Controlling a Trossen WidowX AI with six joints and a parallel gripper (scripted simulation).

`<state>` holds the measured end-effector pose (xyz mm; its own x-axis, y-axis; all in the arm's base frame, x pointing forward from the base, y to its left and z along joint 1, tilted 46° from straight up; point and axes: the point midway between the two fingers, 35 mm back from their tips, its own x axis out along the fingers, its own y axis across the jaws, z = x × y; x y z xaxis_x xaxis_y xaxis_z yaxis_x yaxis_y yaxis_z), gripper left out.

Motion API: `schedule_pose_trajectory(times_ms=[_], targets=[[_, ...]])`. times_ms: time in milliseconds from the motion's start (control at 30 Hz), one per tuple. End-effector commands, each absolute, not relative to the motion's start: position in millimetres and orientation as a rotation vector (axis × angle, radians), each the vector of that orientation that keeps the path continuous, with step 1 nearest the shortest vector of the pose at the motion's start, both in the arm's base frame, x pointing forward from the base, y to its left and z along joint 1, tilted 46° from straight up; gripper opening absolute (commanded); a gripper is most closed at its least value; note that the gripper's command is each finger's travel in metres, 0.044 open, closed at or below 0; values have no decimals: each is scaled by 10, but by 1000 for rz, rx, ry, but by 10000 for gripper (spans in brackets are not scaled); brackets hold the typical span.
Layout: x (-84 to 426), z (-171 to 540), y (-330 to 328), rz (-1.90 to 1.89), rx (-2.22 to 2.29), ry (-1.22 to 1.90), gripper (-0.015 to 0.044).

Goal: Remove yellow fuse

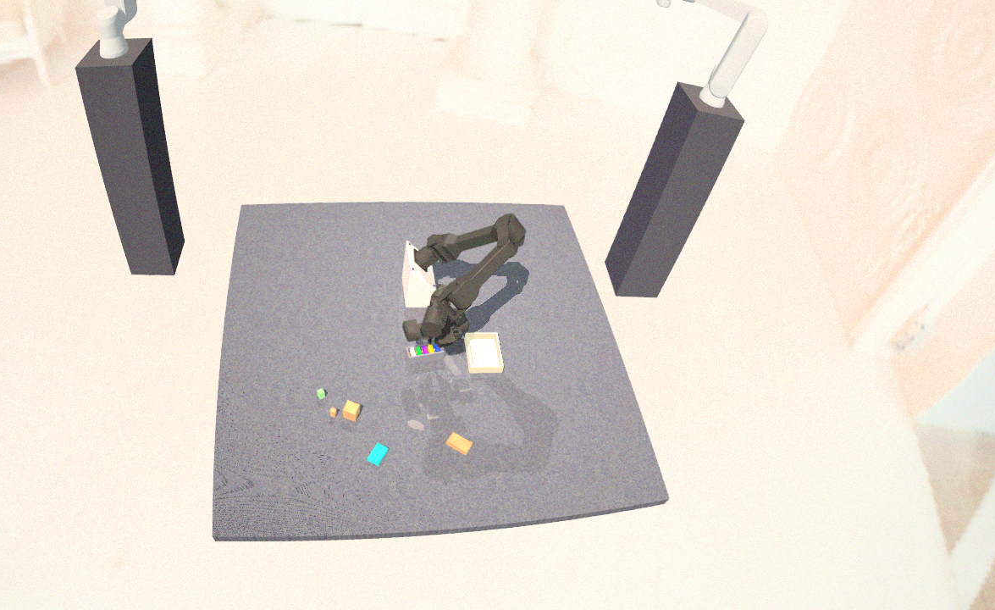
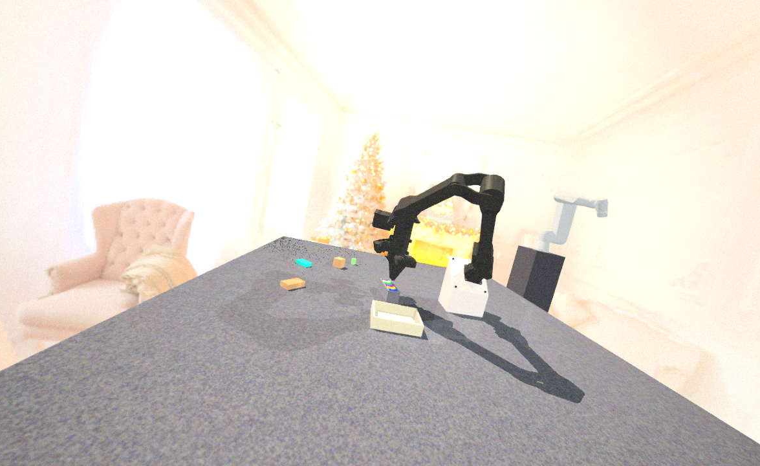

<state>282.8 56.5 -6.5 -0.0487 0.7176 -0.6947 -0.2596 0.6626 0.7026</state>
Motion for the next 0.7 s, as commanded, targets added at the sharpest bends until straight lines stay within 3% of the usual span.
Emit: schedule_pose_trajectory(times_ms=[0, 667], targets=[[2804, -108, 596, 826, 423, 1419, 70], [2775, -228, 728, 827, 424, 1418, 70]])
